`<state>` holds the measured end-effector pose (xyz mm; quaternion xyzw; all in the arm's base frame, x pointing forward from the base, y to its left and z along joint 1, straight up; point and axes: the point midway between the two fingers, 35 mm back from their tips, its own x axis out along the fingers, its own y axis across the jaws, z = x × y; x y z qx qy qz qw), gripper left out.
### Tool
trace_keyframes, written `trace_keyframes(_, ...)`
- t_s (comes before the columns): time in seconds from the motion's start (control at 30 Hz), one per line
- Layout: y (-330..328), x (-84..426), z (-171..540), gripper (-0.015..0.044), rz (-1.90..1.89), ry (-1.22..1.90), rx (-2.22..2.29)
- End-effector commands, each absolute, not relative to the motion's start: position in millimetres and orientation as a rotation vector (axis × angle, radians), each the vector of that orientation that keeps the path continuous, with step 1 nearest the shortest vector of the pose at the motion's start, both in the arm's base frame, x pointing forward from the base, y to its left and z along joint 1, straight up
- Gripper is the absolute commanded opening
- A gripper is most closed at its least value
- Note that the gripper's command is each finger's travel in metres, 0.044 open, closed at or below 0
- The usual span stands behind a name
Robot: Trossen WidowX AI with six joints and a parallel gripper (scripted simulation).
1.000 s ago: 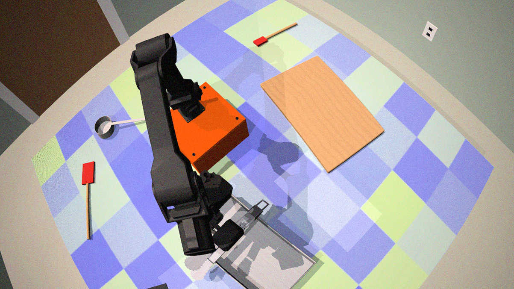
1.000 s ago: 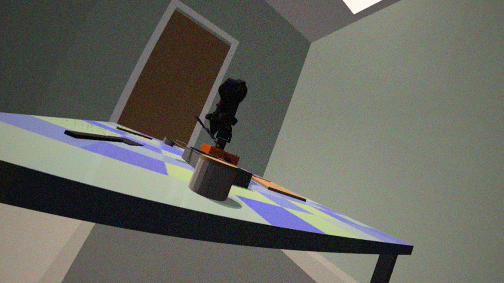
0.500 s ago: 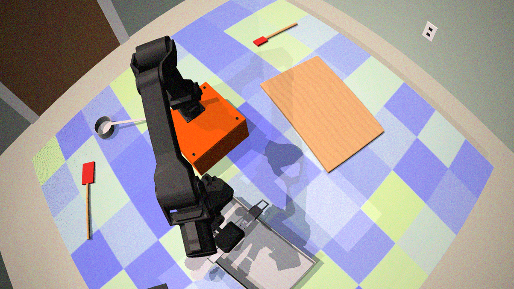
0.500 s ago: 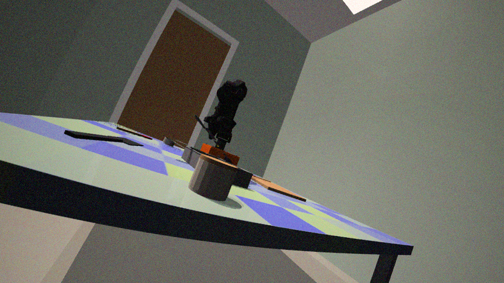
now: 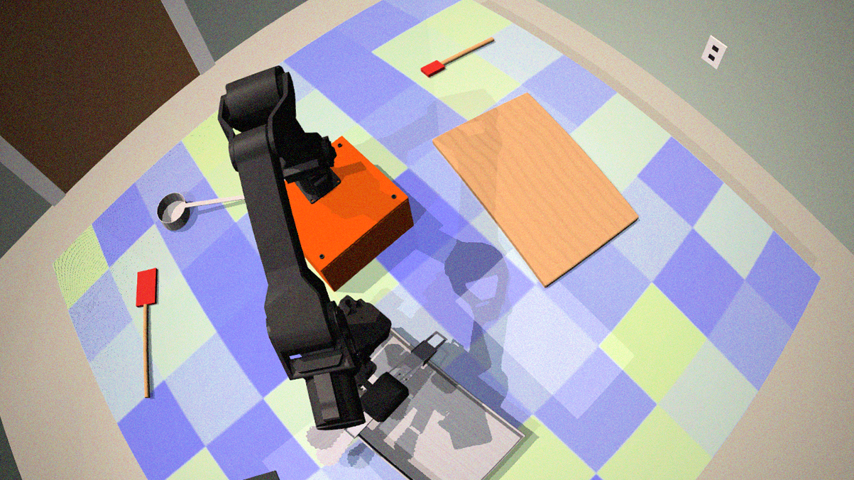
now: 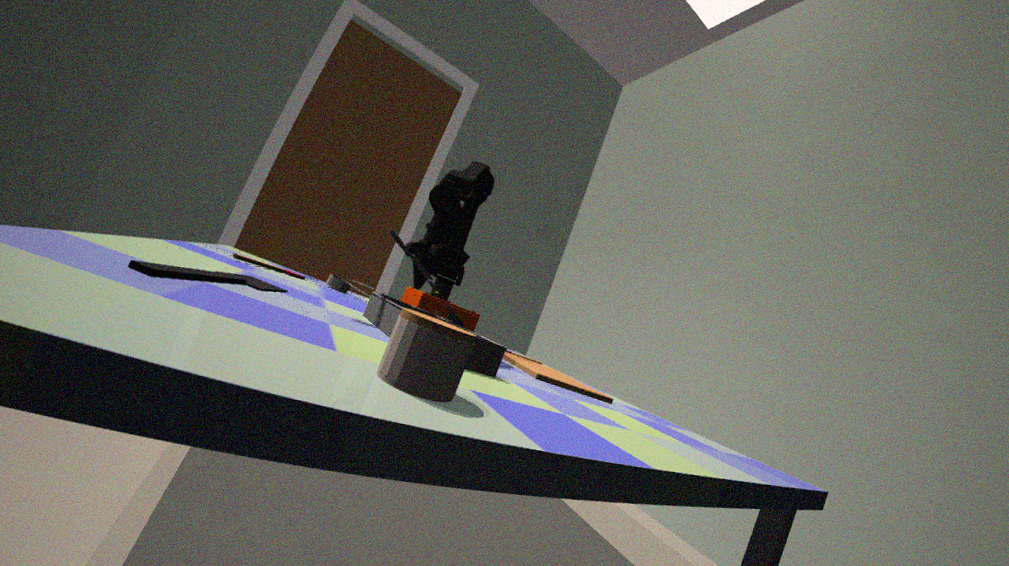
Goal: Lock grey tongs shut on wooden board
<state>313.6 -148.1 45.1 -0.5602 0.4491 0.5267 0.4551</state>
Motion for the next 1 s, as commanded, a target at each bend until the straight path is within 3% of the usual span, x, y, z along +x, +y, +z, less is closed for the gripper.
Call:
trace_keyframes(0.0, -147, 312, 35, -0.0150, 1.310, 1.105, -1.377)
trace_keyframes(0.97, -145, 334, 26, -0.0150, 1.308, 1.103, -1.378)
